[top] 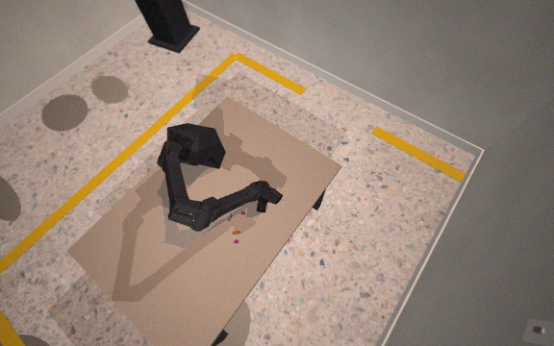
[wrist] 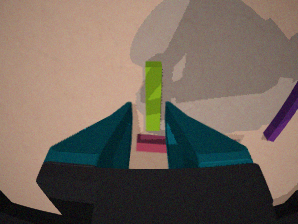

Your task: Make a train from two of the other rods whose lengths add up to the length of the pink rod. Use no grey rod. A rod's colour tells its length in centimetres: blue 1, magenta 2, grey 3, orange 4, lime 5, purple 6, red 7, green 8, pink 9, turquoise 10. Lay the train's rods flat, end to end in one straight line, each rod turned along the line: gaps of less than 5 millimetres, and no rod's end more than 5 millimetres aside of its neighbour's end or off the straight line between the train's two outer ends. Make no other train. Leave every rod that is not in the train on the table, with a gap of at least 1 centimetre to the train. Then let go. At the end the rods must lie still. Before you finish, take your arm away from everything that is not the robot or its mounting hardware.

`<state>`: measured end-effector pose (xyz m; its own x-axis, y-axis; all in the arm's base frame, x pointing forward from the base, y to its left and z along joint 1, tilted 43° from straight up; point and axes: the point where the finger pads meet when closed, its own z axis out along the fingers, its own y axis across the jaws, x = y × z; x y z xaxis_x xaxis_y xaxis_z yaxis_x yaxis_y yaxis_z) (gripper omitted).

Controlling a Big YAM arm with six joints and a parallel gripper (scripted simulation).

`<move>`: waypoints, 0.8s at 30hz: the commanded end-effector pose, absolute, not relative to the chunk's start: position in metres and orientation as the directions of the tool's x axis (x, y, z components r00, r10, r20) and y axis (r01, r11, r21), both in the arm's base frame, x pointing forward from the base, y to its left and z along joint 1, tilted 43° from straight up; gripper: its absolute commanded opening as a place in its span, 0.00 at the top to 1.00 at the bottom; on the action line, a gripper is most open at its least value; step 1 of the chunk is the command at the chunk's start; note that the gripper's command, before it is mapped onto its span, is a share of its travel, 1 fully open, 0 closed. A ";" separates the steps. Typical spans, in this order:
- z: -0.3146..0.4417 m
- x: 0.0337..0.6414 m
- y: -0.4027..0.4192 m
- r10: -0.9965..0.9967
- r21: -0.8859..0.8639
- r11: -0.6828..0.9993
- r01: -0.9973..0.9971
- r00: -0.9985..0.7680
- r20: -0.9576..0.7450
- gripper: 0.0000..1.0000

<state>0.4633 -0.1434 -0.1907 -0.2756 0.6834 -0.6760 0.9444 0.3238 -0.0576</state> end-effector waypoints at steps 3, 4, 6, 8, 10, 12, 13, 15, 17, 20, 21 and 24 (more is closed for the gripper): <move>-0.197 0.464 -0.155 0.683 -0.060 0.320 0.946 -0.274 -0.677 0.76; -0.198 0.463 -0.155 0.683 -0.060 0.320 0.946 -0.274 -0.677 0.76; -0.198 0.464 -0.156 0.683 -0.060 0.320 0.946 -0.274 -0.678 0.76; -0.196 0.466 -0.156 0.682 -0.055 0.320 0.946 -0.271 -0.679 0.76; -0.196 0.466 -0.156 0.682 -0.055 0.320 0.946 -0.271 -0.679 0.76; -0.194 0.467 -0.157 0.682 -0.051 0.320 0.946 -0.267 -0.681 0.76; -0.194 0.467 -0.156 0.682 -0.052 0.320 0.946 -0.268 -0.681 0.76; -0.194 0.467 -0.156 0.682 -0.052 0.320 0.946 -0.268 -0.681 0.76; -0.194 0.467 -0.156 0.682 -0.052 0.320 0.946 -0.268 -0.681 0.76; -0.194 0.467 -0.156 0.682 -0.052 0.320 0.946 -0.268 -0.681 0.76; -0.194 0.467 -0.156 0.682 -0.052 0.320 0.946 -0.268 -0.681 0.76; -0.194 0.467 -0.156 0.682 -0.052 0.320 0.946 -0.268 -0.681 0.76</move>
<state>0.4632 -0.1489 -0.1956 -0.2774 0.6827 -0.6760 0.9443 0.3233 -0.0610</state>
